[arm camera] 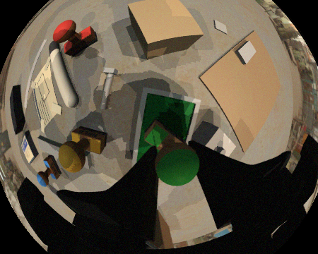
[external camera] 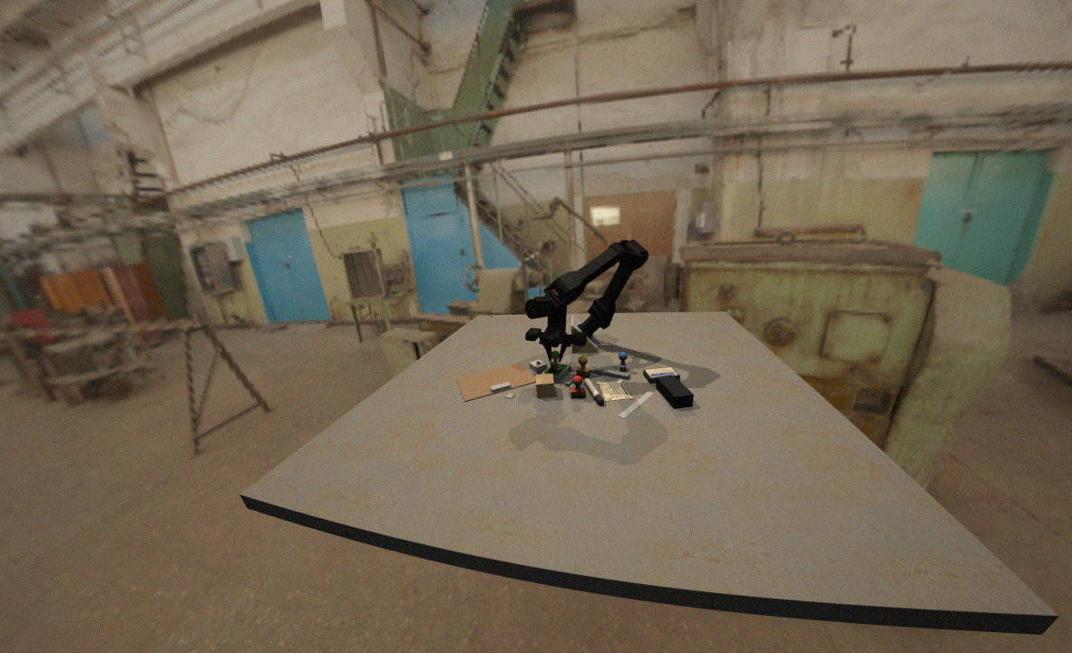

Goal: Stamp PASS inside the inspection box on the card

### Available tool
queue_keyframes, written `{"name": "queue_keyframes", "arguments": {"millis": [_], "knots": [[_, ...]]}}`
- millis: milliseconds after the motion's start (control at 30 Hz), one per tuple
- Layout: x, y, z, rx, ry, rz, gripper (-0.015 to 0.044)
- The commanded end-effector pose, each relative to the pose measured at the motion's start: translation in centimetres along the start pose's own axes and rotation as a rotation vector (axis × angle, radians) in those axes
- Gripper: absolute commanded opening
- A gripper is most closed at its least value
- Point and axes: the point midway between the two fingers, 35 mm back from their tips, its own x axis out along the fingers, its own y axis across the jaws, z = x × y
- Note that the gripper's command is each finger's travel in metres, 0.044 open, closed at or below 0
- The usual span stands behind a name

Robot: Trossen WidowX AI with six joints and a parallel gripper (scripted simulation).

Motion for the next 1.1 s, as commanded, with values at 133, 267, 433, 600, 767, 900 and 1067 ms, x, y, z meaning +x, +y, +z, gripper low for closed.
{"name": "queue_keyframes", "arguments": {"millis": [133, 267, 433, 600, 767, 900, 1067], "knots": [[0.24, 0.07, 0.06, 0.003, -0.003, 0.005, 0.0000], [0.24, 0.07, 0.06, 0.003, -0.003, 0.005, 0.0000], [0.24, 0.07, 0.06, 0.003, -0.003, 0.005, 0.0000], [0.24, 0.07, 0.06, 0.003, -0.003, 0.005, 0.0000], [0.16, 0.06, 0.07, 0.003, -0.003, 0.005, 0.0000], [-0.04, 0.03, 0.08, 0.003, -0.002, 0.005, 0.0000], [-0.28, 0.01, 0.10, 0.003, -0.002, 0.005, 0.0000]]}}
